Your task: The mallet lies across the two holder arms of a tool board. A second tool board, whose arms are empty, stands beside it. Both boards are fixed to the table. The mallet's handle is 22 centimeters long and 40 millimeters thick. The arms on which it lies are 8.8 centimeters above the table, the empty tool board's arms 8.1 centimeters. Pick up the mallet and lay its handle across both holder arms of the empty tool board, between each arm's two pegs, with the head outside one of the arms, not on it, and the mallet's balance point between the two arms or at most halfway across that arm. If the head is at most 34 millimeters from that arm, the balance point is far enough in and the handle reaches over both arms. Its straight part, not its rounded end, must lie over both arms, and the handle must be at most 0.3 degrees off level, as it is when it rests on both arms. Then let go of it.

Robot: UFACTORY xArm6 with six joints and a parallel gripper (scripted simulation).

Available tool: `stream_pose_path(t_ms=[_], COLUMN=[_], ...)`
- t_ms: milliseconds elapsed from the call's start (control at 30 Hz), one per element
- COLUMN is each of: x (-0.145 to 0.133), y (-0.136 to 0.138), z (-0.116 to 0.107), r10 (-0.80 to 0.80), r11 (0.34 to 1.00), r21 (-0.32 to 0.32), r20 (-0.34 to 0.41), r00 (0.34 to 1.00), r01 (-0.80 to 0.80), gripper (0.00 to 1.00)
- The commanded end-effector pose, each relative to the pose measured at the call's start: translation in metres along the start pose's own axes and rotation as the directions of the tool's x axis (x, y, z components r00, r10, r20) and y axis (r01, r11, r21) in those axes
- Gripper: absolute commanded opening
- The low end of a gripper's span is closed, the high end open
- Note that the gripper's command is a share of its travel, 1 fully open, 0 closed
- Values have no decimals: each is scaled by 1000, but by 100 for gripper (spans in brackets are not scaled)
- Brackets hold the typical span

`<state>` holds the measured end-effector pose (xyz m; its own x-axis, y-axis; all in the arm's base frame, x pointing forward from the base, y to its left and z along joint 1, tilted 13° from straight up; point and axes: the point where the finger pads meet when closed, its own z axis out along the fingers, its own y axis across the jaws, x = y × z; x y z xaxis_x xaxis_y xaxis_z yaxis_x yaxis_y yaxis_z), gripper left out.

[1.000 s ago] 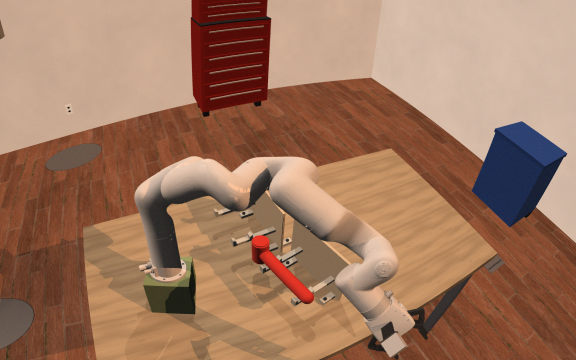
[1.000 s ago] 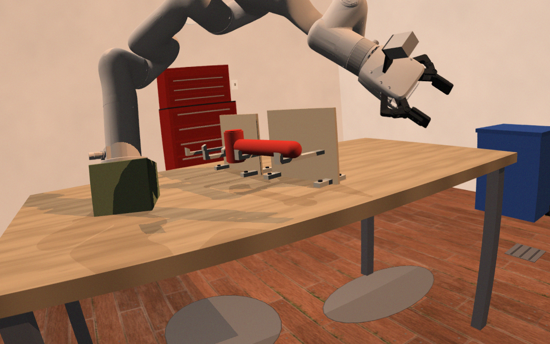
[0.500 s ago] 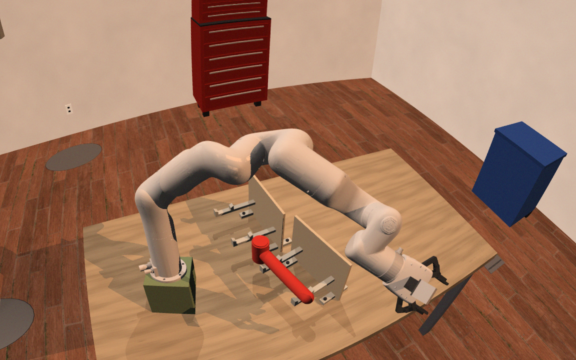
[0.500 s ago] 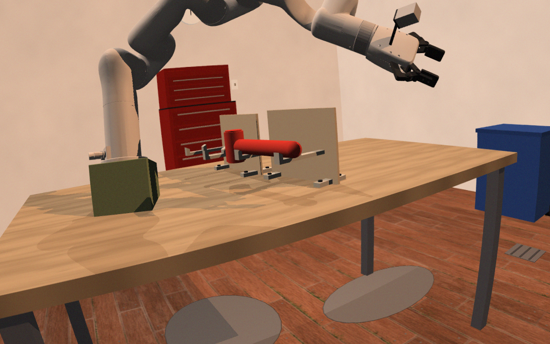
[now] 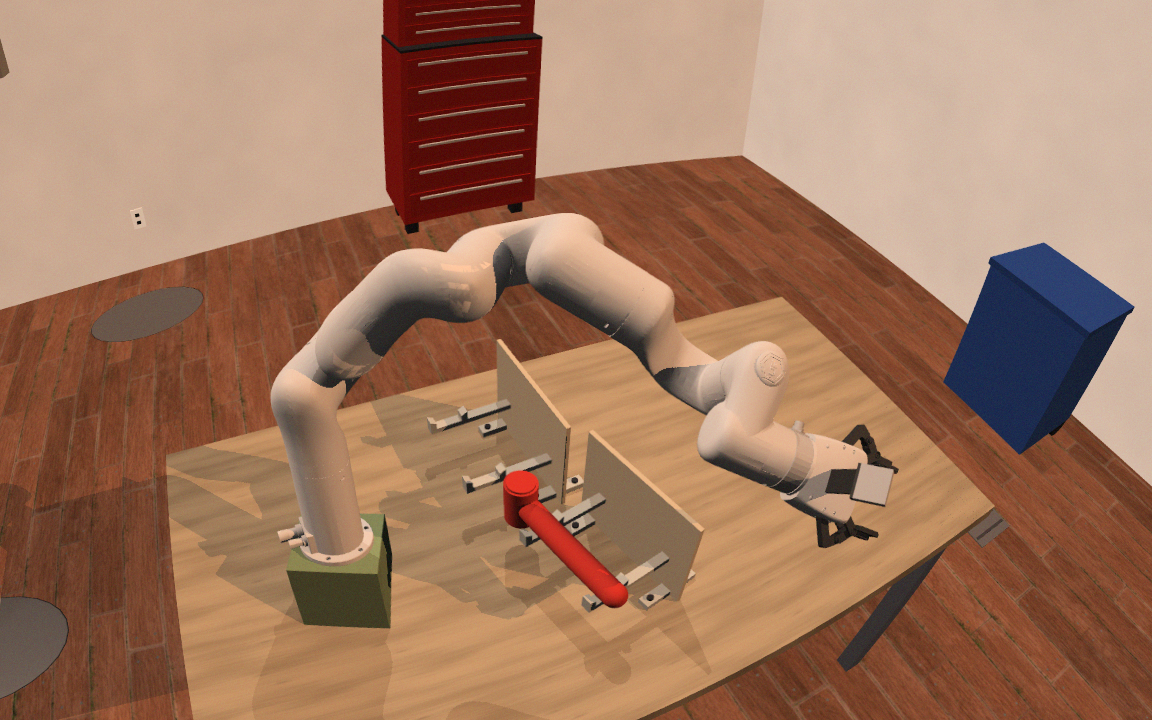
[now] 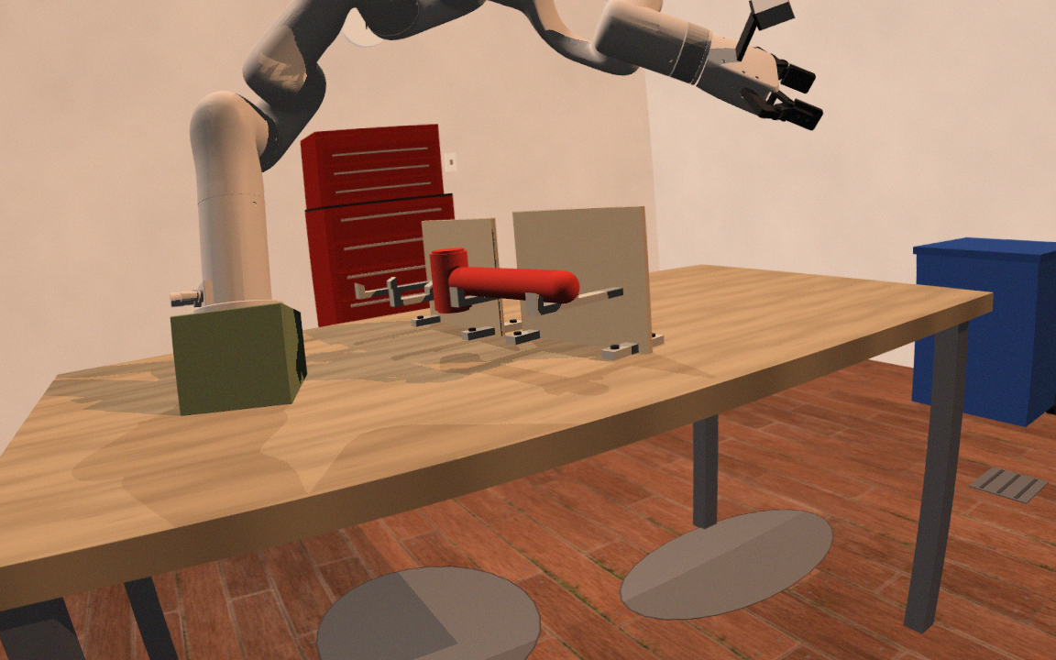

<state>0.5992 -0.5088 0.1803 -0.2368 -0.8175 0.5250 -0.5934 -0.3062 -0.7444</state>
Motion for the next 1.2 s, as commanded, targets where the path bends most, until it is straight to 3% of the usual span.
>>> stream_pose_path(t_ms=[0,233,300,333,800,867,900,1167], x=[-16,-49,-49,-65,-142,-142,-160,-206], y=[-42,-92,-92,-111,-181,-181,-192,-213], z=[-9,-24,-24,-33,-84,-84,-97,-137], r10=[-55,-148,-148,-187,-369,-369,-408,-503], r11=[997,983,983,974,917,917,902,859], r21=[59,143,143,176,313,313,339,399], r20=[146,235,235,272,432,432,464,541], r00=[988,961,961,944,823,823,786,674], r01=[47,116,116,142,247,247,268,321], gripper=[100,100,100,100,100,100,100,100])
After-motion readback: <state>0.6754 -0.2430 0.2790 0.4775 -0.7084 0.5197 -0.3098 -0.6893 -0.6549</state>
